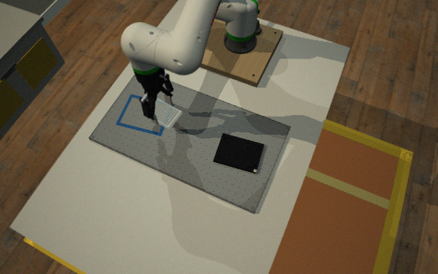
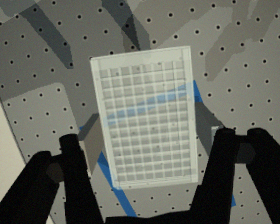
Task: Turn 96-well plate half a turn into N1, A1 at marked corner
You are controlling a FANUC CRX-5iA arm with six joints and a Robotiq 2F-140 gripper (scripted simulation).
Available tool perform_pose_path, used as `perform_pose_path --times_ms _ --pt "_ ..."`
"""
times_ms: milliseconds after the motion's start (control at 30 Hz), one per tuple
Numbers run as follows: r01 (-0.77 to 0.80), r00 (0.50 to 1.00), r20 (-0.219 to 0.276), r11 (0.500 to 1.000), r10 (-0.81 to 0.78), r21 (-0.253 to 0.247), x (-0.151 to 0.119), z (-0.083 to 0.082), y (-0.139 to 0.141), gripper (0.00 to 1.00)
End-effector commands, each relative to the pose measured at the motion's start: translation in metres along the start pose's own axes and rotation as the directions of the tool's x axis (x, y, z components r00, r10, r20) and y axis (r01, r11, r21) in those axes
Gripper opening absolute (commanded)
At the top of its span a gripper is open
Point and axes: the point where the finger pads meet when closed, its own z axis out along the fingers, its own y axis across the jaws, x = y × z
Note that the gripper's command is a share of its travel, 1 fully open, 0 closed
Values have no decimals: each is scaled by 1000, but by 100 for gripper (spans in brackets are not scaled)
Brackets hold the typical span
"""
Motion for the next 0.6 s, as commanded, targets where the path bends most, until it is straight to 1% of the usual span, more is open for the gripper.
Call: perform_pose_path --times_ms 0,500,567 --pt "0 1000 0 1000 0 0 -3 0 1 0" --pt "0 1000 0 1000 0 0 -53 1 7 0" --pt "0 1000 0 1000 0 0 -53 1 7 0"
